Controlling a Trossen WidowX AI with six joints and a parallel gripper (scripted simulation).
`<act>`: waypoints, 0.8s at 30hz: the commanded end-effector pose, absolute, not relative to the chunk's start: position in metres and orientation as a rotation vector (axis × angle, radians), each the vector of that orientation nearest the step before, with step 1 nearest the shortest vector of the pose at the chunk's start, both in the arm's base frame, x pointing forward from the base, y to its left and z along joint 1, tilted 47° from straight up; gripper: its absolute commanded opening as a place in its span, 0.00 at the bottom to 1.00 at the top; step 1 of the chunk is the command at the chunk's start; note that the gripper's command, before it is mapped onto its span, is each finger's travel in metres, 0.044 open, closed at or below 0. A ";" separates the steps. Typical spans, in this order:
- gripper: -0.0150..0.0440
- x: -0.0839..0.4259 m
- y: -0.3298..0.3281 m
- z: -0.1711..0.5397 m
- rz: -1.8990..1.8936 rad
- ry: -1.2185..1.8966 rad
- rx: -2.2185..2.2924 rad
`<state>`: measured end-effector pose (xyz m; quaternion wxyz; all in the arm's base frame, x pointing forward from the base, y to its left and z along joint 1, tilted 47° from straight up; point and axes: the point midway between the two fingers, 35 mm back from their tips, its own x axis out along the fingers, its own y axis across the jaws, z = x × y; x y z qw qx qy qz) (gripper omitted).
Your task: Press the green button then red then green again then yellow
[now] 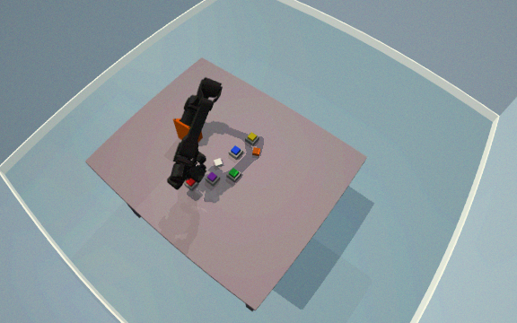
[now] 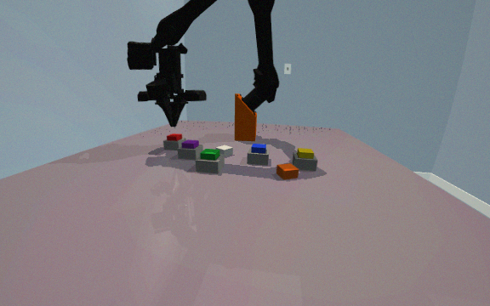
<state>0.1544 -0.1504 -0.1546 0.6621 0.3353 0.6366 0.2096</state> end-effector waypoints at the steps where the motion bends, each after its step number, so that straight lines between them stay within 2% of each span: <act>1: 0.29 0.156 -0.147 -0.157 0.472 1.436 0.761; 24: 0.29 0.158 -0.127 -0.177 0.473 1.435 0.762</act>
